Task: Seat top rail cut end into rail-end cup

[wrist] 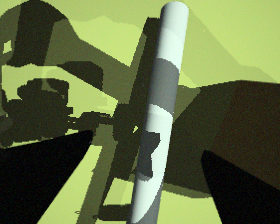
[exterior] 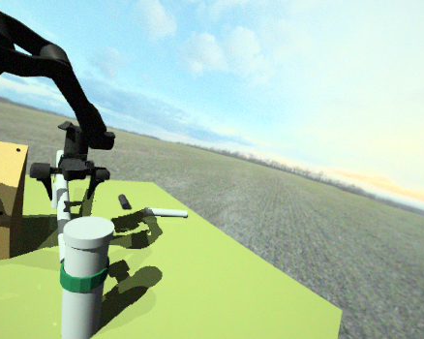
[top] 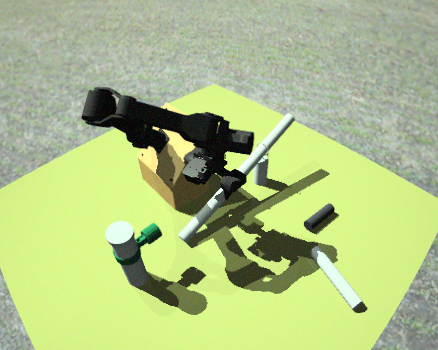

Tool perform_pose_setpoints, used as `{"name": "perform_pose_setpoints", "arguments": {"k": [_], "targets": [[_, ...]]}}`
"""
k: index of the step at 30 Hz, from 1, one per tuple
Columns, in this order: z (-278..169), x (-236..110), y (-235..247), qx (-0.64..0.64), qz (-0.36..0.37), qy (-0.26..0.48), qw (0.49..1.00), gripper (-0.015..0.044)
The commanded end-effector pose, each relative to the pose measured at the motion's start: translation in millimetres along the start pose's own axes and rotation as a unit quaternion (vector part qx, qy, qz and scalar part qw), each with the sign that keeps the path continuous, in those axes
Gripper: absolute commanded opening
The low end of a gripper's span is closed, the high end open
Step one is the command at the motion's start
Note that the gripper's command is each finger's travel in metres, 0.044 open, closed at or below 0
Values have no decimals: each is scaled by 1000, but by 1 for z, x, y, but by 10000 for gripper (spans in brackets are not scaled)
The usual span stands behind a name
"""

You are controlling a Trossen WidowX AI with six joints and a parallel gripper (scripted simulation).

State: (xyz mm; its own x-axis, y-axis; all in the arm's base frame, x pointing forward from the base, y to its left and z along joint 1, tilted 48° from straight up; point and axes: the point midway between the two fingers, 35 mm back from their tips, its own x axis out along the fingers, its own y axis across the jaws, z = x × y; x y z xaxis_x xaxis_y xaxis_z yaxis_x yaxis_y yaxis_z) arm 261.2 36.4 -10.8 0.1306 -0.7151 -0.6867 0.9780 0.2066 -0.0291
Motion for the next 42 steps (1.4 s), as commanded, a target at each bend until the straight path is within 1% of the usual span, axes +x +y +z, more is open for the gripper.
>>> {"name": "perform_pose_setpoints", "arguments": {"k": [1,7,14,42], "targets": [[1,16,-5,-6,-9,-5,1000,440],[2,30,-6,-6,-9,-5,1000,440],[1,35,-5,-6,-9,-5,1000,440],[2,81,-6,-6,-9,-6,1000,440]]}}
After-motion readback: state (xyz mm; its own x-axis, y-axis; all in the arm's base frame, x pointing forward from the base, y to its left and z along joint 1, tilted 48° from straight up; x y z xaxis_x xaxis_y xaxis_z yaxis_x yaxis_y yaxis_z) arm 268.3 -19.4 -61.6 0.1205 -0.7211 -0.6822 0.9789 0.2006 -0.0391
